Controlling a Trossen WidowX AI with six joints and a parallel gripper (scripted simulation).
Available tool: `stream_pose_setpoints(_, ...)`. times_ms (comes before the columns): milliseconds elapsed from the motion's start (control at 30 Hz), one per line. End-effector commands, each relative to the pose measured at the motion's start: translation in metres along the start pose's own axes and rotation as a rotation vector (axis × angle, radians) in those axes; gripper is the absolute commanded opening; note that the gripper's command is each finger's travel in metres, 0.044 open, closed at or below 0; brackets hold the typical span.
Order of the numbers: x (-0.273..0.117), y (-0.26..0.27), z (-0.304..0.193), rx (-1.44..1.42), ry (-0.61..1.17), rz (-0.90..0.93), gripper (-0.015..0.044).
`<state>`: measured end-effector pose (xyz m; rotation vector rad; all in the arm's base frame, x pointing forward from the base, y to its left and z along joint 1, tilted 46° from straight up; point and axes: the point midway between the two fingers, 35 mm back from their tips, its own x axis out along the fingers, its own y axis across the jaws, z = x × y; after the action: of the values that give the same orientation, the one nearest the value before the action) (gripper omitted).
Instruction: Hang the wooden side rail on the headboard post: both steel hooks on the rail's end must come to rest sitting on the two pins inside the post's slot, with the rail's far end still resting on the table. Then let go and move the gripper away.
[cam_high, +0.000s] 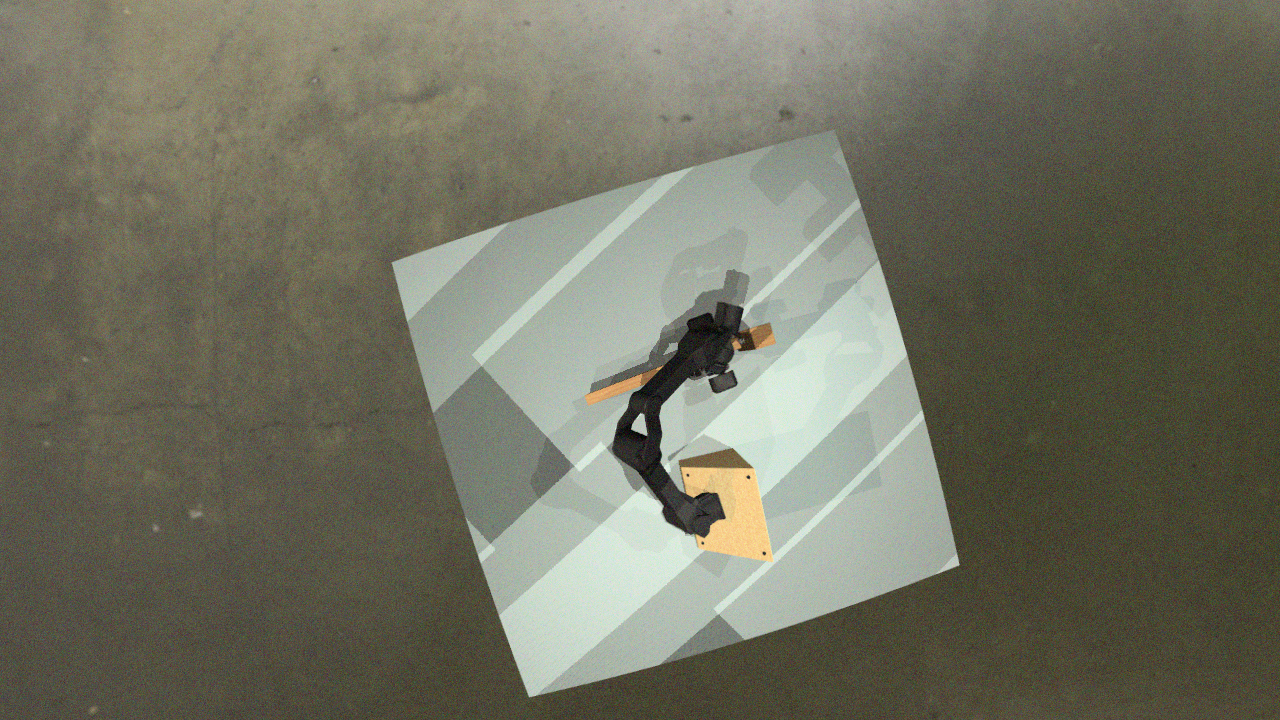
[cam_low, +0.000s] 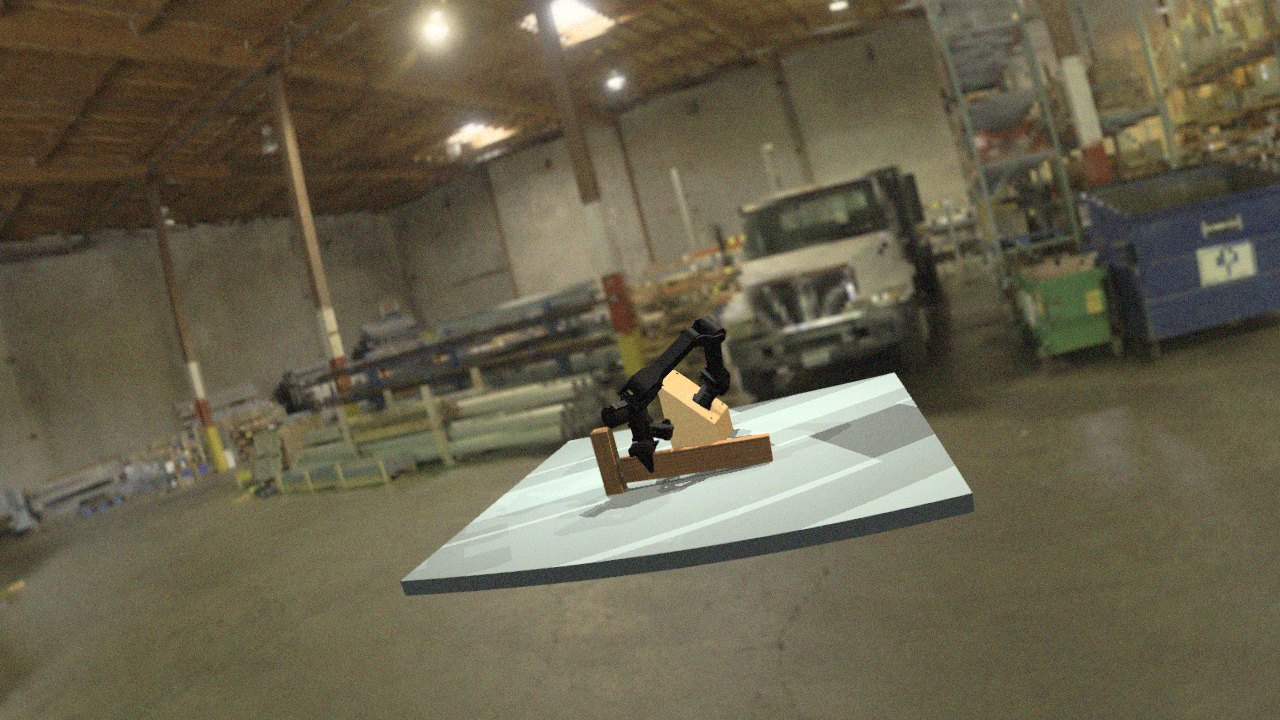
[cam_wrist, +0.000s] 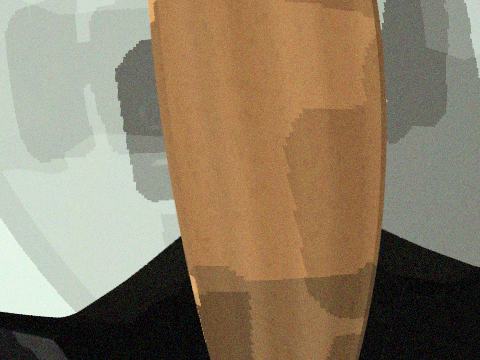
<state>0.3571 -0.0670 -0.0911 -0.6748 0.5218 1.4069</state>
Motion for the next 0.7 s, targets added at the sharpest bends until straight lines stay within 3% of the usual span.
stream_pose_setpoints(0,-0.0033,0.0,-0.0042,0.001,0.006,-0.009,0.0)
stream_pose_setpoints(667,-0.0046,-0.0008,-0.006,0.001,0.006,-0.009,0.0)
